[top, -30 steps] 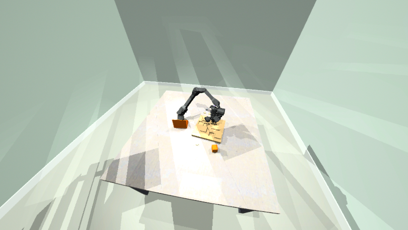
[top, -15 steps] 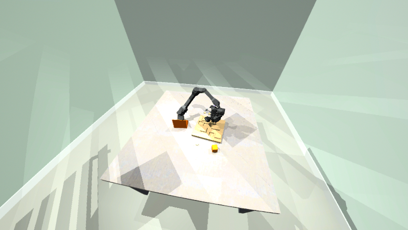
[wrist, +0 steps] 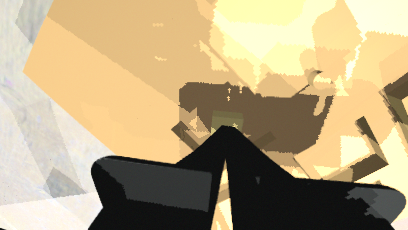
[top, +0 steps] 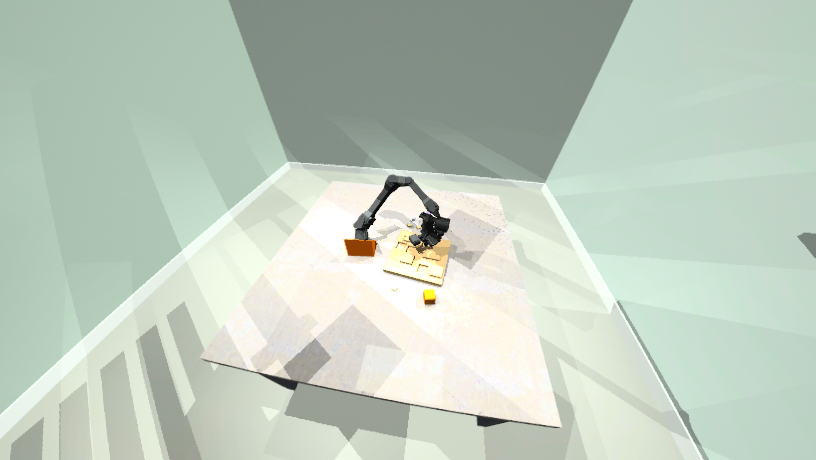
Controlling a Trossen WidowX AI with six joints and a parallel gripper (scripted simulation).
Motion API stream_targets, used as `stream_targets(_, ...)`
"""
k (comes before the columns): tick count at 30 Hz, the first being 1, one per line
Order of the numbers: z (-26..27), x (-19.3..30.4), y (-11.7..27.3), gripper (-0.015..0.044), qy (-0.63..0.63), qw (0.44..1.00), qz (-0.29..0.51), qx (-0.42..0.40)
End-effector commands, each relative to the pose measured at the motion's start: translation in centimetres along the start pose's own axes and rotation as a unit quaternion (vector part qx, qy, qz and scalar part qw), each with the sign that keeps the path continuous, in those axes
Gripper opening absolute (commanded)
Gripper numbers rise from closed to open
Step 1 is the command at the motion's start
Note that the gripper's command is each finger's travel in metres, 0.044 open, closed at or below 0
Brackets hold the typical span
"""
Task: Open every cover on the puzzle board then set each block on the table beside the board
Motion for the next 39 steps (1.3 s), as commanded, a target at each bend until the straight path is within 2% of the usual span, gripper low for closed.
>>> stream_targets(1,0.05,0.05,-0.16,0.0000,-0.001,1.000,0.000,-0.001)
stream_targets(39,0.17,0.20,-0.47,0.0000,-0.001,1.000,0.001,-0.001)
Point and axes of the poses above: the point midway between the two fingers, 35 mm back from their tips, its own y axis back along the fingers, its own z axis across the jaws, x = y × z, the point moved 1 cm from there along y, back along the fingers, and after that the axes turned 15 degrees about -y, right-handed, at the moved point
